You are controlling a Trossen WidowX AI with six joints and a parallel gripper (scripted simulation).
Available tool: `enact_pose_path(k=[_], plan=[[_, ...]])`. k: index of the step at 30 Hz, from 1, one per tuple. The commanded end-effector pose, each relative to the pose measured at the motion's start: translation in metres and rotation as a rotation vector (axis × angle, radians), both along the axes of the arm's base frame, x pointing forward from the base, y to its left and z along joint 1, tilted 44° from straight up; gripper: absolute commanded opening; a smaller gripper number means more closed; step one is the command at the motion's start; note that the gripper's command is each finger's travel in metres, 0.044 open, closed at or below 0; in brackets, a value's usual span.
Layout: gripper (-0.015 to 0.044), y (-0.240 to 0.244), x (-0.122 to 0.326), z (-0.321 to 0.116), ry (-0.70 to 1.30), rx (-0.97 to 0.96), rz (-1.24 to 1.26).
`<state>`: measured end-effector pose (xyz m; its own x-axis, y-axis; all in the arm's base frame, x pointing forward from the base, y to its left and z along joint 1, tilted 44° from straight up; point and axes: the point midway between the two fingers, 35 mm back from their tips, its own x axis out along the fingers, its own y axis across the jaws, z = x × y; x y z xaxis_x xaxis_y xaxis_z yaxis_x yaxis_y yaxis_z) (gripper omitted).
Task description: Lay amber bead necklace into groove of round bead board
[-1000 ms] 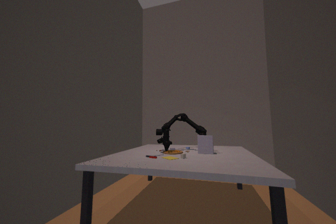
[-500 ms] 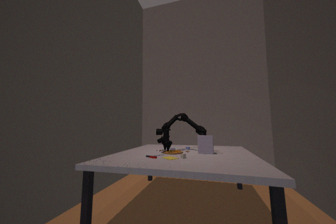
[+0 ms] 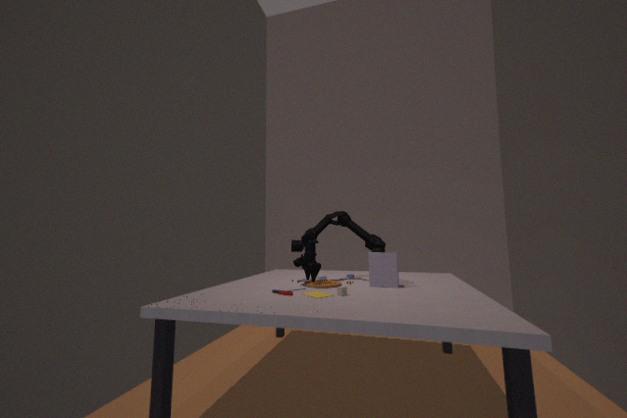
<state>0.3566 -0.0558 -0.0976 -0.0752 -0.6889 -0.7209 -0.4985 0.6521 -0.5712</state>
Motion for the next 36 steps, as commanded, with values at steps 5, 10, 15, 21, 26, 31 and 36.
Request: enact_pose_path(k=[5,10,15,21,26,31,36], plan=[[0.0414,0.001,0.000,0.001,-0.005,-0.002,-0.006],[0.0282,0.021,-0.008,0.021,-0.065,-0.007,-0.069],[0.0151,0.023,-0.010,0.023,-0.074,-0.008,-0.078],[0.0120,0.012,-0.011,0.012,-0.074,-0.009,-0.078],[0.0120,0.016,-0.007,0.016,-0.081,-0.008,-0.072],[0.0120,0.011,-0.008,0.010,-0.079,-0.008,-0.074],[0.0120,0.005,-0.010,0.004,-0.077,-0.009,-0.075]])
